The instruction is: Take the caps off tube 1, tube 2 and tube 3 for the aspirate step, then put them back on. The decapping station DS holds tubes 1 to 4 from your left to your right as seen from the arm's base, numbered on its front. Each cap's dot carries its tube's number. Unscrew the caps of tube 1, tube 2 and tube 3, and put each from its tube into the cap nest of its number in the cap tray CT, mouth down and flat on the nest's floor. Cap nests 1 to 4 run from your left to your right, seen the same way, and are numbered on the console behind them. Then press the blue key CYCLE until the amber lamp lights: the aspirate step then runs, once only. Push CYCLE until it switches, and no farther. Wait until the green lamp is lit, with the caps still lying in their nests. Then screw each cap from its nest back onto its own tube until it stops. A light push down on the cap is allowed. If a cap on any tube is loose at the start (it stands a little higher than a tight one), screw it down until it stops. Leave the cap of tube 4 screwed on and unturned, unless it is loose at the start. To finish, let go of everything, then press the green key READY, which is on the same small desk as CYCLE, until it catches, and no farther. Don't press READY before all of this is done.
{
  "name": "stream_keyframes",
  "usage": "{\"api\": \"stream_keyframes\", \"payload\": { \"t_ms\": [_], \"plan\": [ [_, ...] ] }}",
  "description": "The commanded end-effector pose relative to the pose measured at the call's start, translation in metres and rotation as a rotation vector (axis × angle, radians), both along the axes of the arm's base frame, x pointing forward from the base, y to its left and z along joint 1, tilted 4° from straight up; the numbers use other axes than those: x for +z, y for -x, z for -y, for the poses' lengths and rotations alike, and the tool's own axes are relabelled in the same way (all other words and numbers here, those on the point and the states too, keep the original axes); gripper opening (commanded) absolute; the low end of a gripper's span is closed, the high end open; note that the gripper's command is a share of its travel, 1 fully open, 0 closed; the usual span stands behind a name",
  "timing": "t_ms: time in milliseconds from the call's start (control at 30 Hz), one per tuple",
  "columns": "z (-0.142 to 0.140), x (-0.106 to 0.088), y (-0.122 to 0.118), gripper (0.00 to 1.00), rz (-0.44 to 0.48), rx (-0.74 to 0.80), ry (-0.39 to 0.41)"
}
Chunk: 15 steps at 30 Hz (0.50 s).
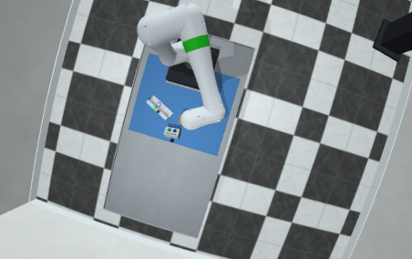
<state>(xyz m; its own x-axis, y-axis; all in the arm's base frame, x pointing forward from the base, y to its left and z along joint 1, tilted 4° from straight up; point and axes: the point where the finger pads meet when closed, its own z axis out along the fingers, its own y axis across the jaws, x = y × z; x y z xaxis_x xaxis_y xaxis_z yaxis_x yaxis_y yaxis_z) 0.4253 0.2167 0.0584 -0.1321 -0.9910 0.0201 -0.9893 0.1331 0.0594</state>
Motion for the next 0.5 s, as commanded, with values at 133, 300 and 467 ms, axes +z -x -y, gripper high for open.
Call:
{"api": "stream_keyframes", "payload": {
  "t_ms": [133,300,467],
  "plan": [
    [-0.0001,0.0007,-0.0002,0.35,-0.004,0.328,-0.02],
    [-0.0001,0.0007,-0.0002,0.35,-0.006,0.577,-0.035],
    [-0.0001,0.0007,-0.0002,0.35,-0.009,0.747,-0.046]
  ]
}}
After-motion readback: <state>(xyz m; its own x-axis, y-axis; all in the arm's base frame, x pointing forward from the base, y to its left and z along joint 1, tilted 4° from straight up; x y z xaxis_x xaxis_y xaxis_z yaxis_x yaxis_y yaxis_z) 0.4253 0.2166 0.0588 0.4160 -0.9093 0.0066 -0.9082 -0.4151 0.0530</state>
